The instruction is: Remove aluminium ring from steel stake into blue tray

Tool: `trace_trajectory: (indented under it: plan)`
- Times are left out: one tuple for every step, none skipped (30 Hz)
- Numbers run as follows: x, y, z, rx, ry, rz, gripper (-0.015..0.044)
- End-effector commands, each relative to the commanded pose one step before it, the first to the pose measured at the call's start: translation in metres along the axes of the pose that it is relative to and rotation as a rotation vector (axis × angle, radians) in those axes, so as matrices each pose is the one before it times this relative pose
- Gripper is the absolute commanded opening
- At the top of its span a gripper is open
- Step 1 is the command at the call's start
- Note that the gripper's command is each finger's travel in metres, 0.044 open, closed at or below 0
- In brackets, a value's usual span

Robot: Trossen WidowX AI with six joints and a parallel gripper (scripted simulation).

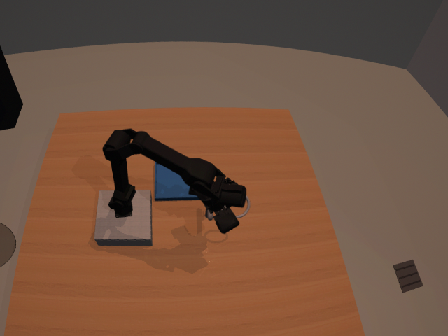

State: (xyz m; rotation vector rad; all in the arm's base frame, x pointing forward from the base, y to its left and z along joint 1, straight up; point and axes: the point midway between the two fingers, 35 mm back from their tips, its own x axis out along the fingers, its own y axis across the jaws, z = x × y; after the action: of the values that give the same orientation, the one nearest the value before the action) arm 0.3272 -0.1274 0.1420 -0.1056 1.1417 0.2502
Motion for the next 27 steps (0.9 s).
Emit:
trace_trajectory:
  plan:
    - [-0.00423,0.00464,0.00211,-0.0822,-0.0317,-0.01202,0.0]
    - [-0.00003,0.00114,-0.00017,-0.0224,-0.00439,-0.00228,0.0]
    - [-0.00003,0.00114,-0.00016,-0.0224,-0.00435,-0.00236,0.0]
    - [-0.00003,0.00115,-0.00014,-0.0224,-0.00431,-0.00243,0.0]
    - [-0.00003,0.00115,-0.00012,-0.0224,-0.00426,-0.00251,0.0]
    - [-0.00003,0.00116,-0.0001,-0.0224,-0.00422,-0.00258,0.0]
    - [-0.00003,0.00116,-0.00009,-0.0224,-0.00417,-0.00266,0.0]
    - [-0.00003,0.00116,-0.00007,-0.0224,-0.00412,-0.00273,0.0]
    - [-0.00002,0.00117,-0.00005,-0.0224,-0.00407,-0.0028,0.0]
    - [-0.00002,0.00117,-0.00003,-0.0224,-0.00402,-0.00287,0.0]
    - [-0.00002,0.00118,-0.00001,-0.0224,-0.00397,-0.00294,0.0]
    - [-0.00002,0.00118,0.00001,-0.0224,-0.00392,-0.00301,0.0]
    - [-0.00002,0.00118,0.00002,-0.0224,-0.00387,-0.00308,0.0]
    - [-0.00002,0.00118,0.00004,-0.0224,-0.00381,-0.00315,0.0]
    - [-0.00002,0.00119,0.00006,-0.0224,-0.00375,-0.00322,0.0]
    - [-0.00002,0.00119,0.00008,-0.0224,-0.0037,-0.00329,0.0]
    - [-0.00002,0.00119,0.0001,-0.0224,-0.00364,-0.00335,0.0]
    - [-0.00002,0.00119,0.00012,-0.0224,-0.00358,-0.00341,0.0]
    - [-0.00002,0.00119,0.00014,-0.0224,-0.00352,-0.00348,0.0]
    - [-0.00001,0.00119,0.00016,-0.0224,-0.00346,-0.00354,0.0]
    - [-0.00001,0.00119,0.00018,-0.0224,-0.00339,-0.0036,0.0]
    - [-0.00001,0.00119,0.0002,-0.0224,-0.00333,-0.00366,0.0]
    - [-0.00001,0.00119,0.00022,-0.0224,-0.00326,-0.00372,0.0]
    - [-0.00001,0.00119,0.00024,-0.0224,-0.0032,-0.00378,0.0]
    - [-0.00001,0.00119,0.00026,-0.0224,-0.00313,-0.00383,0.0]
    - [-0.00001,0.00119,0.00028,-0.0224,-0.00306,-0.00389,0.0]
    - [-0.00001,0.00119,0.0003,-0.0224,-0.00299,-0.00394,0.0]
